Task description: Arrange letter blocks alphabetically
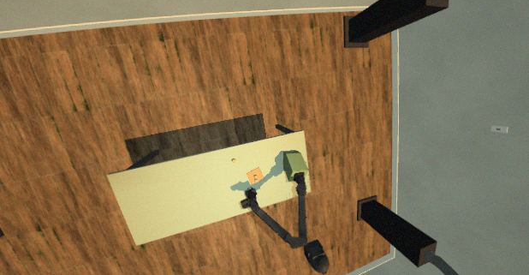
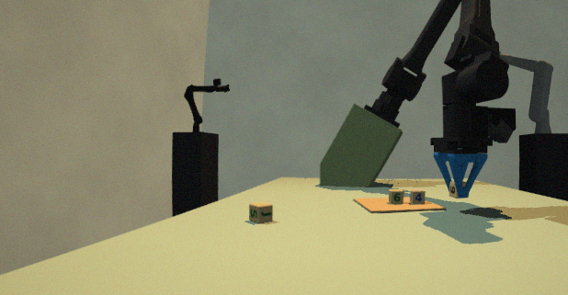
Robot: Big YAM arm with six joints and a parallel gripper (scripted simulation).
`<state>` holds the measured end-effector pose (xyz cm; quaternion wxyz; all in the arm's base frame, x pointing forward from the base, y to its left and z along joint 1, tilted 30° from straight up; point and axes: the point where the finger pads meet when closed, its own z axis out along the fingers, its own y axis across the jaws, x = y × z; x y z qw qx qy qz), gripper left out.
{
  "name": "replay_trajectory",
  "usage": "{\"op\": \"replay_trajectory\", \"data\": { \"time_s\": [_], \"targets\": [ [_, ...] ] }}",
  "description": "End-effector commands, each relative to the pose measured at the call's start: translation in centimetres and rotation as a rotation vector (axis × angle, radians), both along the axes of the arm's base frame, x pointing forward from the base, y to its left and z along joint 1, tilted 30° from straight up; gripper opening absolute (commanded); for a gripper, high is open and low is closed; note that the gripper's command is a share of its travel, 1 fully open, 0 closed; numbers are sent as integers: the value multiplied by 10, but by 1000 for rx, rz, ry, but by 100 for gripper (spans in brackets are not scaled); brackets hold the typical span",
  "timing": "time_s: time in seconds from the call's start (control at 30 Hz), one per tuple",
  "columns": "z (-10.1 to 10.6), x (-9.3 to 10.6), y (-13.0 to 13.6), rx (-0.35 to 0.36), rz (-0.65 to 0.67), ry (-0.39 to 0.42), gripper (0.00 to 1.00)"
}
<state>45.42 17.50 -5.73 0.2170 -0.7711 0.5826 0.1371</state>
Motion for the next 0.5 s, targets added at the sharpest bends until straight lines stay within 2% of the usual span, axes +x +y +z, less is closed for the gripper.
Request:
{"op": "replay_trajectory", "data": {
  "time_s": [0.0,0.13,0.23,0.3,0.33,0.47],
  "targets": [
    [52,22,-29,14,-22,-73,22],
    [79,27,-41,15,-22,-89,22],
    [83,26,-44,15,-22,-90,22],
    [64,10,-48,7,-22,-30,22],
    [62,5,-49,5,-22,-23,22],
    [79,18,-48,10,-22,-70,22]
  ]
}}
